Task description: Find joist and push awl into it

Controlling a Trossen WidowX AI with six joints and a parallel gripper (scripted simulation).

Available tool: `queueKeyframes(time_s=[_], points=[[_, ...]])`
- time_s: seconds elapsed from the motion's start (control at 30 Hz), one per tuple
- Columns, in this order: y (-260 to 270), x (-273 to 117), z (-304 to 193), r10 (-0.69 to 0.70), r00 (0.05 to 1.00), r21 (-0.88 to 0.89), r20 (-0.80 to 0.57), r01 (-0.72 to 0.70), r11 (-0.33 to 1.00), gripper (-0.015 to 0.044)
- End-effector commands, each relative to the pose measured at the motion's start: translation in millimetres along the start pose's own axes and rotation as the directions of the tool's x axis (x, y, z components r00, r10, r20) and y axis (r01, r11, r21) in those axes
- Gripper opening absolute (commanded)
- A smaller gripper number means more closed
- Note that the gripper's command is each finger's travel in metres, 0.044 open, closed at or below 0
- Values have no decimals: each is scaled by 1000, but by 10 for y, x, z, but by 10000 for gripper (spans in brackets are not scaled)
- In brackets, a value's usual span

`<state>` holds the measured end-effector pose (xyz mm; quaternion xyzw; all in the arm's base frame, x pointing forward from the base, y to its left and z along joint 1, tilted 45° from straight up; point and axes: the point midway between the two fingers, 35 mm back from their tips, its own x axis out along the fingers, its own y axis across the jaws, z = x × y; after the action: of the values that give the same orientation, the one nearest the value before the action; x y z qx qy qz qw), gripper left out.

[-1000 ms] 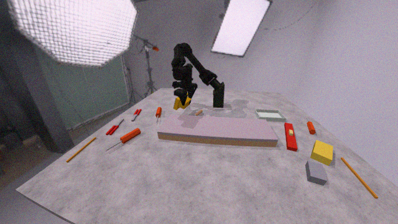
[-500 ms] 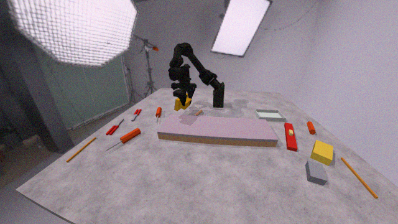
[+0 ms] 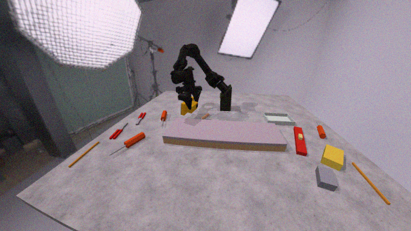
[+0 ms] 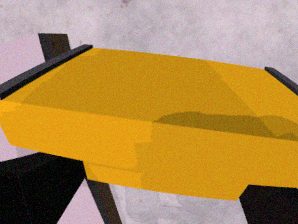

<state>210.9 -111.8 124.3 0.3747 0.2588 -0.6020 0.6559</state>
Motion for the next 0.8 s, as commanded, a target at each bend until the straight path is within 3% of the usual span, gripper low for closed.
queueKeyframes(time_s=[0.0,0.77], points=[[11,-16,15,6,1000,1,-30,-6,1000,0],[11,-12,49,6,988,-3,-155,-7,1000,0]])
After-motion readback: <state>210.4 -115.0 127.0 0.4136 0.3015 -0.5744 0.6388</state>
